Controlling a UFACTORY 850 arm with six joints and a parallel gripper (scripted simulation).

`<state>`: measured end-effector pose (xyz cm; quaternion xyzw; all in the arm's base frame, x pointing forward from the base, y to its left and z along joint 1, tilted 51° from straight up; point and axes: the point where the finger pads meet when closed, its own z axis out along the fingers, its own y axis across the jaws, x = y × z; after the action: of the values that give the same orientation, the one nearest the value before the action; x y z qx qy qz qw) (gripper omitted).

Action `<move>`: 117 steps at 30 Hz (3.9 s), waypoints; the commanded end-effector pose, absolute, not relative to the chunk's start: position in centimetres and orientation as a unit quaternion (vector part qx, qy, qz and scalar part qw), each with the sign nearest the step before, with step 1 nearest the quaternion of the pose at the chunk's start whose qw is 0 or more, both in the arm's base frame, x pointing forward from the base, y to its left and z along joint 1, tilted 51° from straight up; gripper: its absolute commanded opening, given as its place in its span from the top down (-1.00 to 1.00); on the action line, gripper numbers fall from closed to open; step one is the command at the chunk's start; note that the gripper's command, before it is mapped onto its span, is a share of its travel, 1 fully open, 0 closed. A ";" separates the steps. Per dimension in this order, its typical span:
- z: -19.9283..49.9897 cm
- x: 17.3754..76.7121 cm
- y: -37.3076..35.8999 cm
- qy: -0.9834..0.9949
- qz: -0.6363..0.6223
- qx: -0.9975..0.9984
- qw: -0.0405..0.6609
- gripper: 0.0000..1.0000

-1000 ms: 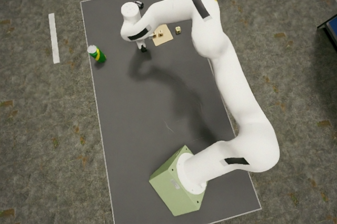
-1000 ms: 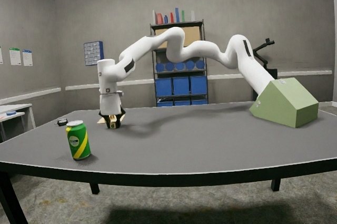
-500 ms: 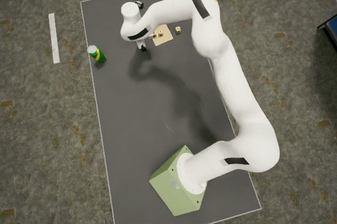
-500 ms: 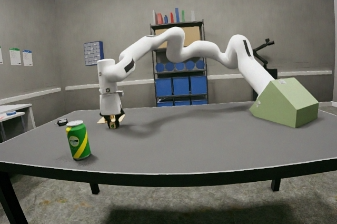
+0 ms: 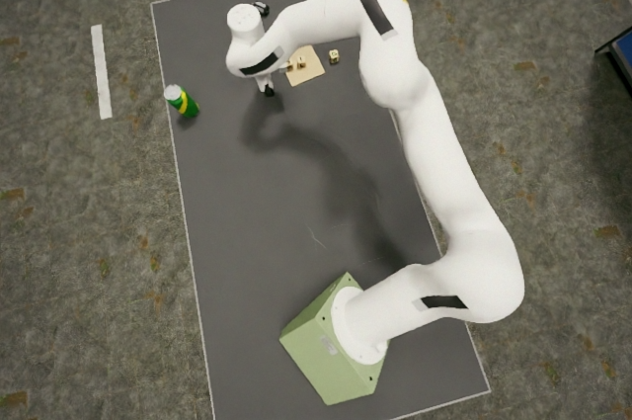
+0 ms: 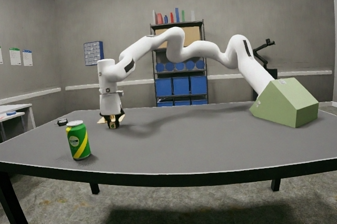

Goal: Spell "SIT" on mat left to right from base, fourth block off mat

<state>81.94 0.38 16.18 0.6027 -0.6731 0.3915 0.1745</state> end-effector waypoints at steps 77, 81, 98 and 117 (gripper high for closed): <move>26.5 80.5 4.9 -0.853 0.427 0.299 0.011 0.44; 26.8 80.6 4.7 -0.861 0.427 0.275 -0.001 0.44; 29.1 81.0 2.9 -0.902 0.415 0.070 -0.099 0.44; 31.9 81.4 0.7 -0.885 0.371 -0.184 -0.211 0.44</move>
<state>81.28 1.04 31.24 -0.1320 -0.8956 0.3825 -0.1849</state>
